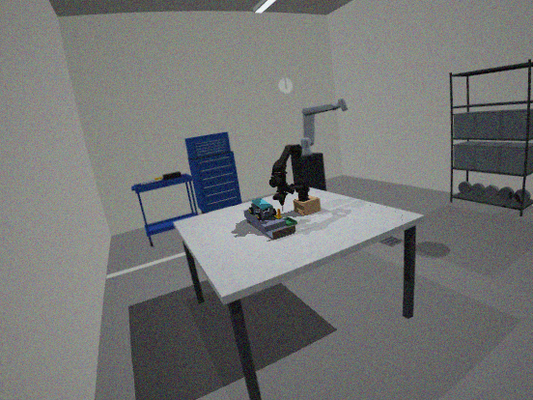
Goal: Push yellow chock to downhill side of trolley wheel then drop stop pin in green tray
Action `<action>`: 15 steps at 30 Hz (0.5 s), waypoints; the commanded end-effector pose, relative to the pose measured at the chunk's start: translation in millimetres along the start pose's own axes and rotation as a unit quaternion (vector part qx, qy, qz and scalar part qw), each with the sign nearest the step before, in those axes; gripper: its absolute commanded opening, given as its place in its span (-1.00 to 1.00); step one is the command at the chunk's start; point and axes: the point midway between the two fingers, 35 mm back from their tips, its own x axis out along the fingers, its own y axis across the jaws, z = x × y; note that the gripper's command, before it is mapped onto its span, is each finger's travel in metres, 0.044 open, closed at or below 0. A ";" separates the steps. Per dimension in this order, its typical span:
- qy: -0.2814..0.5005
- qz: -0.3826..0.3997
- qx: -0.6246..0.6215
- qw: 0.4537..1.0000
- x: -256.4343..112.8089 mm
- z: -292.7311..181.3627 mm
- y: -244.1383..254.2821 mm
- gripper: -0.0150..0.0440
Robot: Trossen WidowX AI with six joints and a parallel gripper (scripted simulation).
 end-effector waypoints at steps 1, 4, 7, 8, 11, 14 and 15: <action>-0.010 -0.012 -0.063 0.998 -1.6 -1.1 1.0 -0.49; -0.017 -0.018 -0.109 0.994 -1.5 -1.6 1.3 -0.49; -0.022 -0.025 -0.154 0.988 -1.4 -2.1 1.7 -0.49; -0.024 -0.027 -0.169 0.985 -1.4 -2.3 1.8 -0.49; -0.028 -0.035 -0.214 0.976 -1.5 -2.8 2.0 -0.49; -0.032 -0.043 -0.259 0.964 -1.5 -3.4 2.3 -0.49; -0.033 -0.045 -0.273 0.960 -1.6 -3.6 2.4 -0.49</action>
